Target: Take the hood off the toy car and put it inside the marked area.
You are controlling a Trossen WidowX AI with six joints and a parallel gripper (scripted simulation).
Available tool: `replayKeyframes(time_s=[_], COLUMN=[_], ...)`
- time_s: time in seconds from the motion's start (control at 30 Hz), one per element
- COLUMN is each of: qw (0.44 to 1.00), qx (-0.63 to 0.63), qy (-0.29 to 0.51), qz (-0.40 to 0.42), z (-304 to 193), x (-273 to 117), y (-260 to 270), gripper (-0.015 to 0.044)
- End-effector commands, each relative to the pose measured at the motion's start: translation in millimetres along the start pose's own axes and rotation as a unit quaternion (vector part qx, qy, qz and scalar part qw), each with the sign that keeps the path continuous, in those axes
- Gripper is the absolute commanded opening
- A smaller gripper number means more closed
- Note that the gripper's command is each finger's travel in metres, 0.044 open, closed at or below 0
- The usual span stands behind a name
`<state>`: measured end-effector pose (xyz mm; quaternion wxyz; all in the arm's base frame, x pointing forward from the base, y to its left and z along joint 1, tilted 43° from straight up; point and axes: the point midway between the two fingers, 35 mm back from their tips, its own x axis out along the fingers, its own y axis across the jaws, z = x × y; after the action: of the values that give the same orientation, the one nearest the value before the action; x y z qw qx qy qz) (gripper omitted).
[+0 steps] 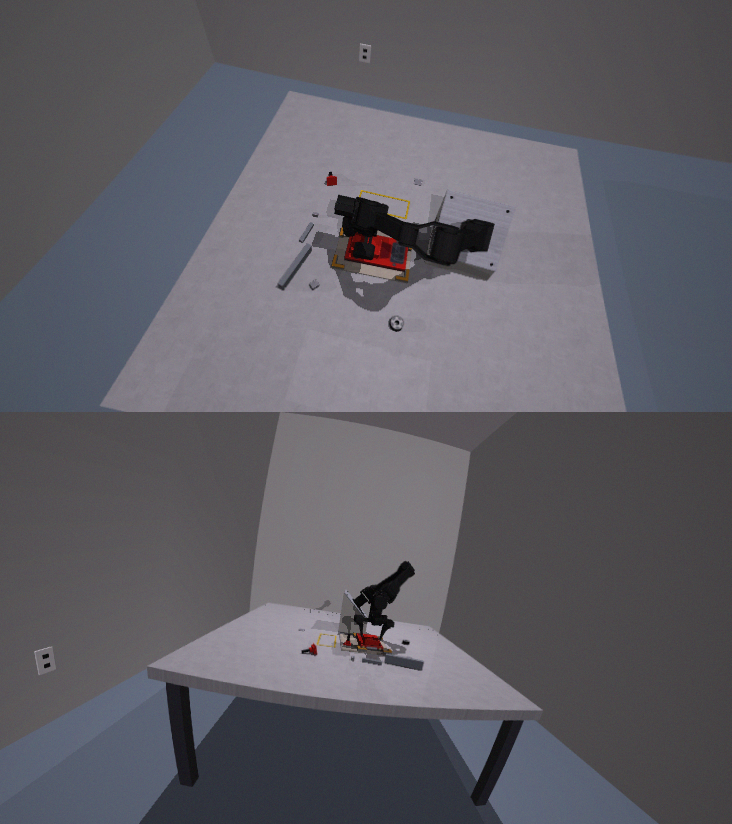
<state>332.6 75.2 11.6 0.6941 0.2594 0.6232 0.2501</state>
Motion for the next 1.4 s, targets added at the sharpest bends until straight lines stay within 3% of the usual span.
replayKeyframes(time_s=[0.0, 0.53, 0.67, 0.97, 1.3, 1.37], qw=[1.000, 1.000, 1.000, 1.000, 1.000, 1.000], qx=[0.003, 0.003, 0.000, 0.000, 0.000, 0.000], qy=[0.001, 0.001, 0.000, 0.000, 0.000, 0.000], qz=[0.002, 0.003, 0.001, 0.001, 0.000, 0.000], z=[-0.3, -0.5, -0.1, -0.1, 0.1, 0.2], x=[3.4, 11.3, 8.4, 8.4, 3.6, 2.3], y=[-0.1, 0.1, 0.3, 0.3, 0.0, 0.0], gripper=[0.0440, 0.0440, 0.0335, 0.0275, 0.0012, 0.0000])
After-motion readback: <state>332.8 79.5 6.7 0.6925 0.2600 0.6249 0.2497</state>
